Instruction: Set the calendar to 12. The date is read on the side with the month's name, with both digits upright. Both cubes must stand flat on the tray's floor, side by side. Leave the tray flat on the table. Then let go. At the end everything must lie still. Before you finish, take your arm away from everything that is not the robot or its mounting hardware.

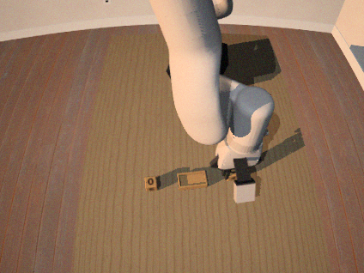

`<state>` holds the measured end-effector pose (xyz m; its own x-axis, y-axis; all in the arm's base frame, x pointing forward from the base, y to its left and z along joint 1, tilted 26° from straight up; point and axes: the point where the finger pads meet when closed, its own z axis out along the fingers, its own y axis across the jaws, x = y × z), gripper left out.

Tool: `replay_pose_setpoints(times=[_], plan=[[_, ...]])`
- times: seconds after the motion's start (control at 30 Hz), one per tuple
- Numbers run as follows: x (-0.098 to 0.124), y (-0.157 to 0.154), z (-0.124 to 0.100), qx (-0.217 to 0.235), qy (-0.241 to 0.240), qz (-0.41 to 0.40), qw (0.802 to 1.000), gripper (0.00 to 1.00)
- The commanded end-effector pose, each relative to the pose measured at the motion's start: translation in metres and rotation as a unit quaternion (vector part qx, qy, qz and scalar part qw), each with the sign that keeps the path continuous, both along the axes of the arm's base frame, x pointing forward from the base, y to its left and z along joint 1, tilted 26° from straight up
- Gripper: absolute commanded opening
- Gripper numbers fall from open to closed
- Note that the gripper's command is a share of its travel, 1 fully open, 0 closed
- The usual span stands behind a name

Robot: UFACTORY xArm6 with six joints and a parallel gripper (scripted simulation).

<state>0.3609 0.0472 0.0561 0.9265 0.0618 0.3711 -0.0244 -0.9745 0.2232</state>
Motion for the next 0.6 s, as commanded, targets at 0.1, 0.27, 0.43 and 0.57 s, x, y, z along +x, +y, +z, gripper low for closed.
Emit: replay_pose_setpoints(times=[0.1, 0.27, 0.43, 0.57], plan=[[-0.011, 0.007, 0.029, 0.0, 0.0, 0.0, 1.0, 0.27], [-0.018, 0.011, 0.047, 0.0, 0.0, 0.0, 1.0, 0.27], [-0.03, 0.018, 0.075, 0.0, 0.0, 0.0, 1.0, 0.27], [-0.034, 0.02, 0.084, 0.0, 0.0, 0.0, 1.0, 0.27]])
